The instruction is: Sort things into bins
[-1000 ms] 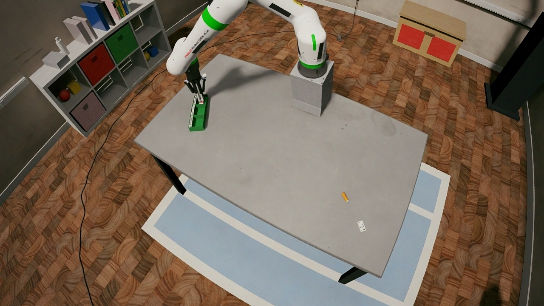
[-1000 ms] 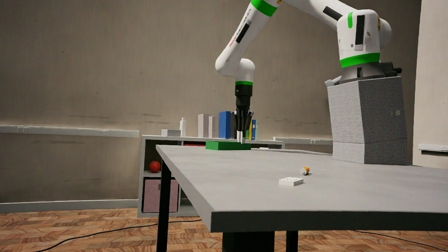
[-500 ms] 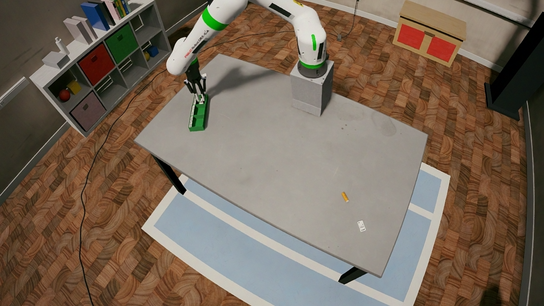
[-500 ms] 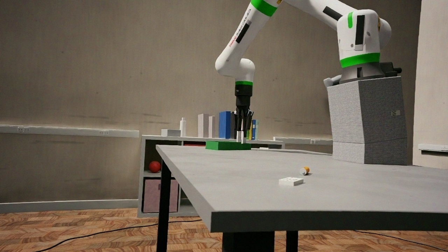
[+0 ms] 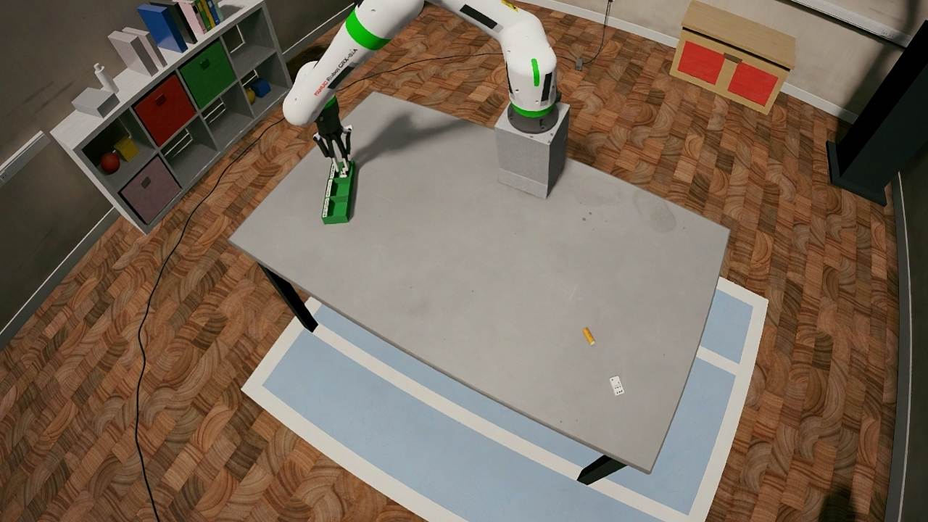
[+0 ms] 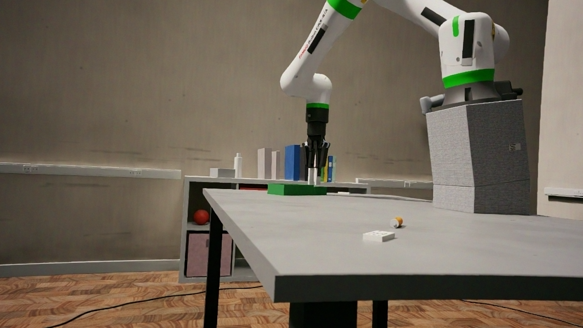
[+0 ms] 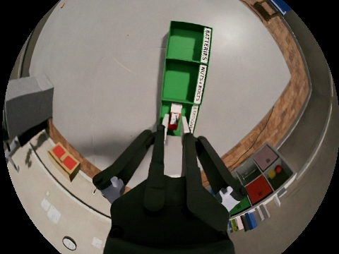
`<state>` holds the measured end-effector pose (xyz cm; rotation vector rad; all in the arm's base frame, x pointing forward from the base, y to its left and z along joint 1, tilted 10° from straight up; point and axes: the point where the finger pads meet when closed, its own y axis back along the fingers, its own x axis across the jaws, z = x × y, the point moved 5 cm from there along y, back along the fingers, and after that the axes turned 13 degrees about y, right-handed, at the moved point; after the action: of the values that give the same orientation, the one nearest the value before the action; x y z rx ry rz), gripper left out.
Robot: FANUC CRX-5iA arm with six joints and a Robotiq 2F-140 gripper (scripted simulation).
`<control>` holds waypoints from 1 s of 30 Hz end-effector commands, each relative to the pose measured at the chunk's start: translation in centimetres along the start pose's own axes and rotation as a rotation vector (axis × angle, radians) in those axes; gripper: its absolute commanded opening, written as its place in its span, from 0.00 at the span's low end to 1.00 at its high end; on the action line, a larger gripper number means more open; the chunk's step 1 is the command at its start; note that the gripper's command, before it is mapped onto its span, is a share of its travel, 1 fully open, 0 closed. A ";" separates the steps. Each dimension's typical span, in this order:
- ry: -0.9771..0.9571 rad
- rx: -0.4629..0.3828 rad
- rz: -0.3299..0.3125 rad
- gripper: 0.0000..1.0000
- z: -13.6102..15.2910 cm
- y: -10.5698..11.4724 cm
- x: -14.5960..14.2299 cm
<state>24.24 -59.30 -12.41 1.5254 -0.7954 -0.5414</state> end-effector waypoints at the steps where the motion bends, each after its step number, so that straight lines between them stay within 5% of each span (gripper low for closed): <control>1: 0.000 0.000 0.000 0.26 0.0 0.1 0.0; 21: 0.000 0.000 0.000 0.26 0.0 2.2 0.0; 30: 0.346 0.000 0.000 0.26 -6.2 2.3 -4.2</control>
<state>25.03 -54.70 -10.12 1.5622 -0.6082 -0.3664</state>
